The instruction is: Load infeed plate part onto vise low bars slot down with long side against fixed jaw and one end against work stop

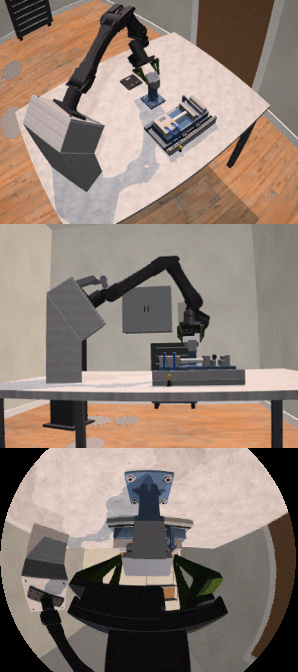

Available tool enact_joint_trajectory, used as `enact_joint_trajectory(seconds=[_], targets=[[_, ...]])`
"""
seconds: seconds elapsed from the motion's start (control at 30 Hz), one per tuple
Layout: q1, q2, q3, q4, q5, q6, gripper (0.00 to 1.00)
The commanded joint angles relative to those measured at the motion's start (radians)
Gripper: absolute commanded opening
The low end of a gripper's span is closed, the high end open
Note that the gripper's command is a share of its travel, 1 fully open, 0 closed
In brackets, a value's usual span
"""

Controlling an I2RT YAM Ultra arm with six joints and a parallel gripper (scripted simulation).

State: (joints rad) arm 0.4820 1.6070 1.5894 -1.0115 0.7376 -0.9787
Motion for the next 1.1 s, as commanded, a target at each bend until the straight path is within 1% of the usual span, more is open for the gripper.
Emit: enact_joint_trajectory(seconds=[0.0, 0.23, 0.53, 0.57, 0.6, 0.73, 0.83, 1.07], targets=[[-0.007, -0.013, 0.026, -0.004, 0.008, -0.003, 0.81], [-0.007, -0.010, 0.022, 0.001, 0.008, -0.002, 0.81], [-0.004, 0.003, -0.002, 0.012, 0.009, 0.000, 0.81], [-0.003, -0.016, -0.008, 0.006, 0.010, 0.001, 0.81], [-0.002, -0.016, -0.014, 0.011, 0.010, 0.002, 0.81], [0.002, 0.000, -0.024, 0.019, 0.010, 0.005, 0.81], [-0.005, -0.022, -0.020, 0.029, -0.003, -0.007, 0.81], [-0.016, -0.034, -0.038, 0.042, -0.020, -0.020, 0.81]])
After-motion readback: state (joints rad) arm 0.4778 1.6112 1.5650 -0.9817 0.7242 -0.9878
